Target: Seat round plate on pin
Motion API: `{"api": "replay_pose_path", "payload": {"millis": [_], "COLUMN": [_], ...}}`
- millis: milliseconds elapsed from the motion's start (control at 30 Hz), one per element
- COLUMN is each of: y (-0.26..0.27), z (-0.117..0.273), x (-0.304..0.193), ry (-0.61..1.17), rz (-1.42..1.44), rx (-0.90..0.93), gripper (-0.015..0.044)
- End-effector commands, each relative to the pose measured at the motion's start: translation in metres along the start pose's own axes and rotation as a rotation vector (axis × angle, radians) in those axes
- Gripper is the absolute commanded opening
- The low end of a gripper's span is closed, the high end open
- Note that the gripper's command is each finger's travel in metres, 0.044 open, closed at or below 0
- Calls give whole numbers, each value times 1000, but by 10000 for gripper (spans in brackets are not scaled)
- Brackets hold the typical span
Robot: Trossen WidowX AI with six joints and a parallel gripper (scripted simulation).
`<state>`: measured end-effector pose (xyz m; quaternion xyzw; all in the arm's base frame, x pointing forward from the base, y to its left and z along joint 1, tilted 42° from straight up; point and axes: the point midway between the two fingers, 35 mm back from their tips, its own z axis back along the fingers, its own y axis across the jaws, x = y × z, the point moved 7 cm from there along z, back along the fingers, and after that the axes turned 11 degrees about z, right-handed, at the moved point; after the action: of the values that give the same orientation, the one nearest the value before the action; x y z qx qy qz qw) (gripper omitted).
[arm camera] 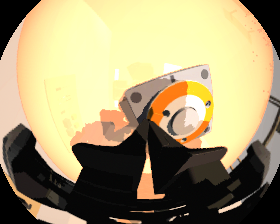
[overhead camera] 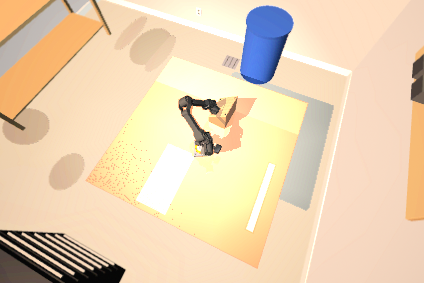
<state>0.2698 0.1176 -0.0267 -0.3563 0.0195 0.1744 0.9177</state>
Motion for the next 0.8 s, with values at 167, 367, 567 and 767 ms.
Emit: {"api": "replay_pose_path", "payload": {"millis": [167, 367, 567, 767], "y": [-3, -7, -12, -16], "z": [3, 4, 4, 4], "x": [13, 19, 26, 31], "ry": [-8, -8, -8, -8], "rz": [0, 0, -1, -1], "rx": [-3, -3, -3, -3], "gripper": [0, 0, 0, 0]}}
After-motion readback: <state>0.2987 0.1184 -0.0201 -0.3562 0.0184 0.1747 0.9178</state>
